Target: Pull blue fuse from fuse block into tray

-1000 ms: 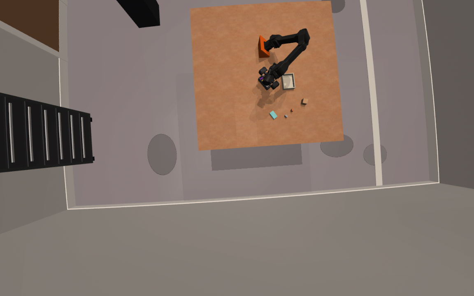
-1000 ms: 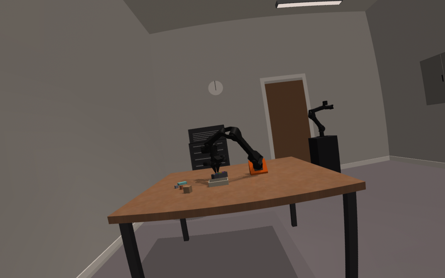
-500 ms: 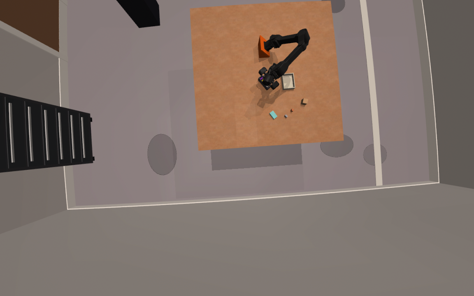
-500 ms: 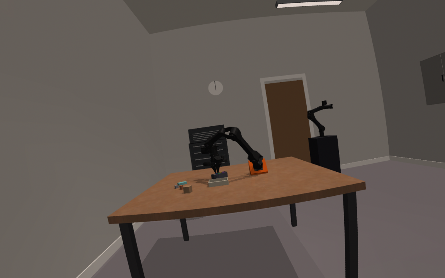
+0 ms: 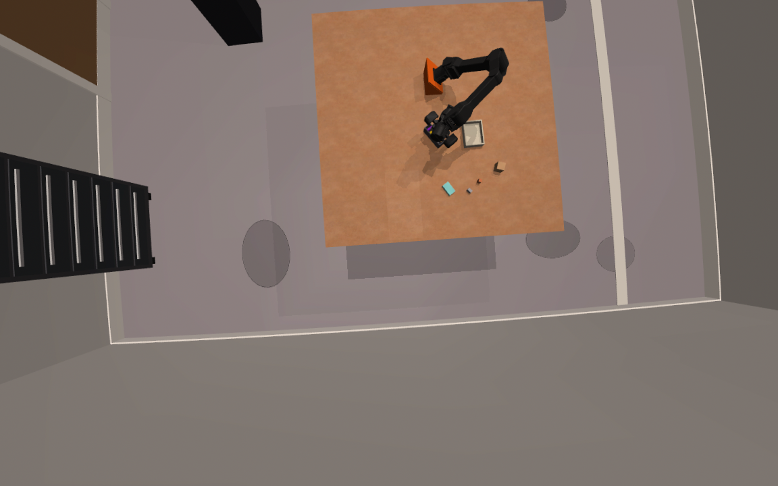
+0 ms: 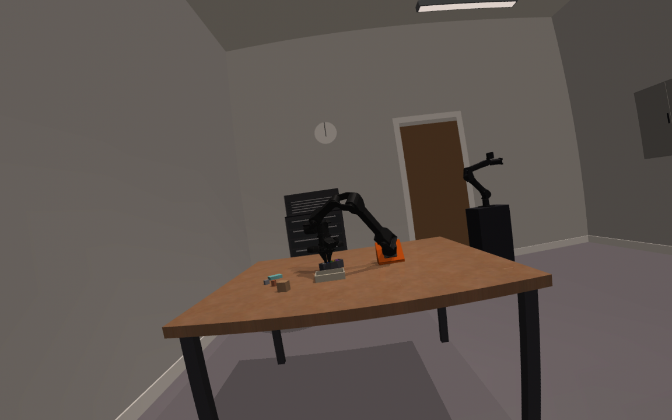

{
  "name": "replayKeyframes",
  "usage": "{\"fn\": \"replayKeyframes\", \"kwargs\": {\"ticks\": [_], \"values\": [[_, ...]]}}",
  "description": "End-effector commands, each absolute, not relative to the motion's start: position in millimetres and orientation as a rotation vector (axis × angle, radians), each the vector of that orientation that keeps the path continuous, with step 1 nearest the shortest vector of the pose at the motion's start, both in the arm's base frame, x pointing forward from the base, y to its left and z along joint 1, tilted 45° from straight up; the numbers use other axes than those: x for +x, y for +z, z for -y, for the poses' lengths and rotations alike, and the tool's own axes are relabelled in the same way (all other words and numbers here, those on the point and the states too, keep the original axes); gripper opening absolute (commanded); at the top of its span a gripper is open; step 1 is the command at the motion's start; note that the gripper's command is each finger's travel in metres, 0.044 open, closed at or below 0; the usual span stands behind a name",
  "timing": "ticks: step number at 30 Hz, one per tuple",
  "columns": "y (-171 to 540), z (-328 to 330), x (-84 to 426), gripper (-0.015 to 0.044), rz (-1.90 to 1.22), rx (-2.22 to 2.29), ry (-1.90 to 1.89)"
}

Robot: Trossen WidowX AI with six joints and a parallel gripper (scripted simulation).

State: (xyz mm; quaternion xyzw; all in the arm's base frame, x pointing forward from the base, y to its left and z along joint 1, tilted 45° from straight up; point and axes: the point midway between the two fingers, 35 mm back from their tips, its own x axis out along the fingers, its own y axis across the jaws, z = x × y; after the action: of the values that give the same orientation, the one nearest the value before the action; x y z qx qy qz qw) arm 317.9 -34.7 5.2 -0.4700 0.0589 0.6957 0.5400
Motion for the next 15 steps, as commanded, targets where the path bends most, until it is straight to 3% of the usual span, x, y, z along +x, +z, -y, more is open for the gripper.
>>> {"fn": "replayKeyframes", "kwargs": {"ticks": [1,8,15], "values": [[5.3,34.8,318.0,0.0047,-0.14,-1.118,1.654],[5.3,34.8,318.0,0.0001,-0.14,-1.118,1.654],[6.5,36.0,318.0,0.0,-0.14,-1.118,1.654]]}}
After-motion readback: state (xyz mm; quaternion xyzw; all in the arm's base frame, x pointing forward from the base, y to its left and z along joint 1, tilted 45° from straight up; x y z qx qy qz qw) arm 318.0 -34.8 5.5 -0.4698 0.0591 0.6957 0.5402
